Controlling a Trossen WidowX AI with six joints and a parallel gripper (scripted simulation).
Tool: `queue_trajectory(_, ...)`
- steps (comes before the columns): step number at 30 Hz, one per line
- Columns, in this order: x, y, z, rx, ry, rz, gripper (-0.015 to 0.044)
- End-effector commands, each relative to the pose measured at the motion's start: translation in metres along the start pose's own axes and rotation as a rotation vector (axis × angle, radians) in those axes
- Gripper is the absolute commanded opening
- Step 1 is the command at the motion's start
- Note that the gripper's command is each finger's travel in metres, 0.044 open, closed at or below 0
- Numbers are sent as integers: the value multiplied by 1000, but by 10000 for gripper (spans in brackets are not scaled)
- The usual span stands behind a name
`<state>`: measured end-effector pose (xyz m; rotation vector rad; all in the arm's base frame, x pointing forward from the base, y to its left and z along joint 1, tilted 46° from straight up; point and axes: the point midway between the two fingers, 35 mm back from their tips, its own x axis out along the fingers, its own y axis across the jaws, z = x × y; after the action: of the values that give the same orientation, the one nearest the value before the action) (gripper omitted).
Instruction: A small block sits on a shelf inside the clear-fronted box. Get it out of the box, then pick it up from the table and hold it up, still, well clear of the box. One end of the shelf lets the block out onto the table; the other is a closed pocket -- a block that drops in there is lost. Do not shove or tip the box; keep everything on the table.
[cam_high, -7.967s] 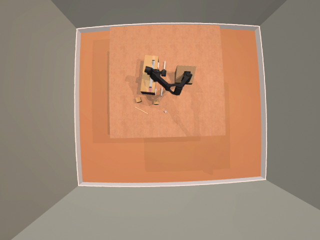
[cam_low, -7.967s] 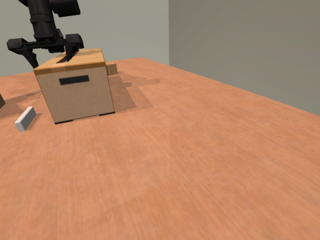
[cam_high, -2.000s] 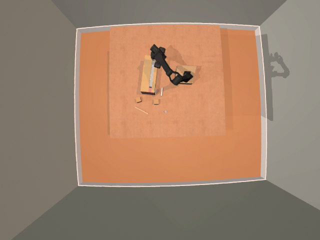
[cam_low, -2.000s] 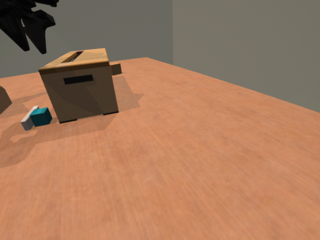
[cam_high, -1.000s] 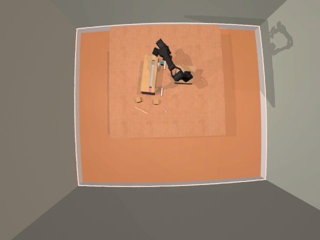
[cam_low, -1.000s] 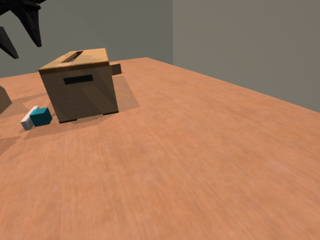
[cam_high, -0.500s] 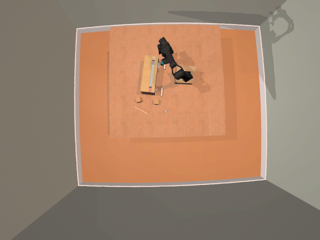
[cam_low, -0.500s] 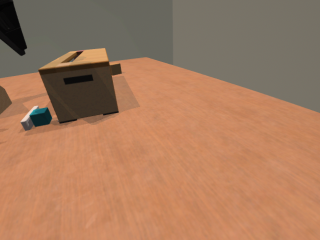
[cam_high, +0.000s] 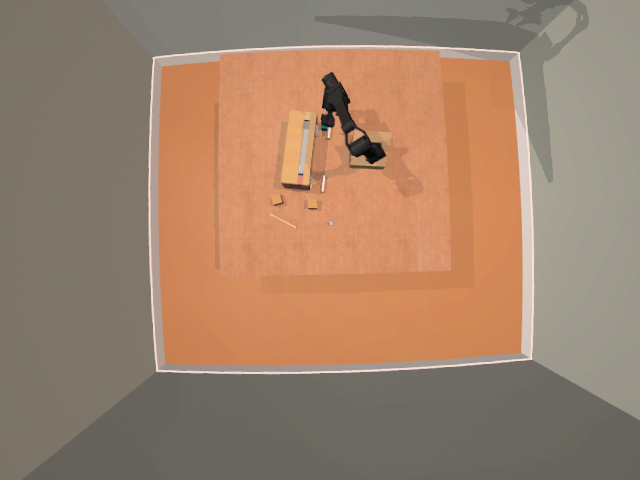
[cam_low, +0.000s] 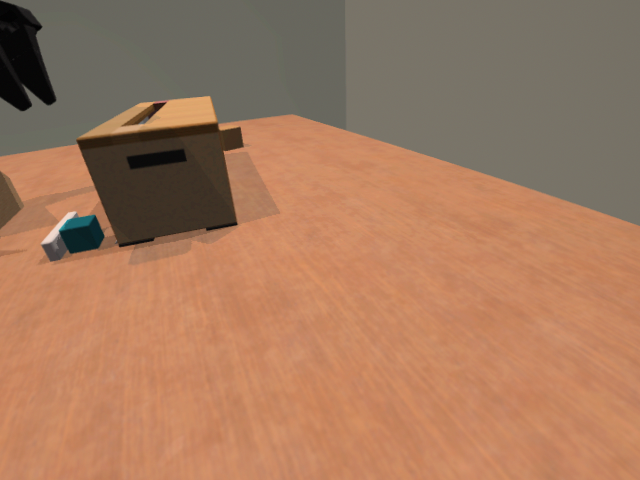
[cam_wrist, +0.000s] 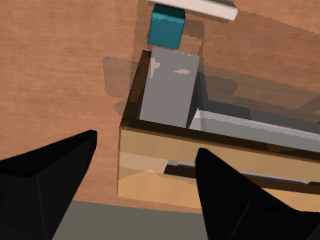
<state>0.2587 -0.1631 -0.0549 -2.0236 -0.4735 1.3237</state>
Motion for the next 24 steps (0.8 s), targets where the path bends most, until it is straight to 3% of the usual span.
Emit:
queue_trajectory(1,10,1,3,17,5,-2,285)
queue_trajectory(7,83,-2,40,18,6,-7,285)
queue_trajectory(24,99,-1,45,18,5,-6,285)
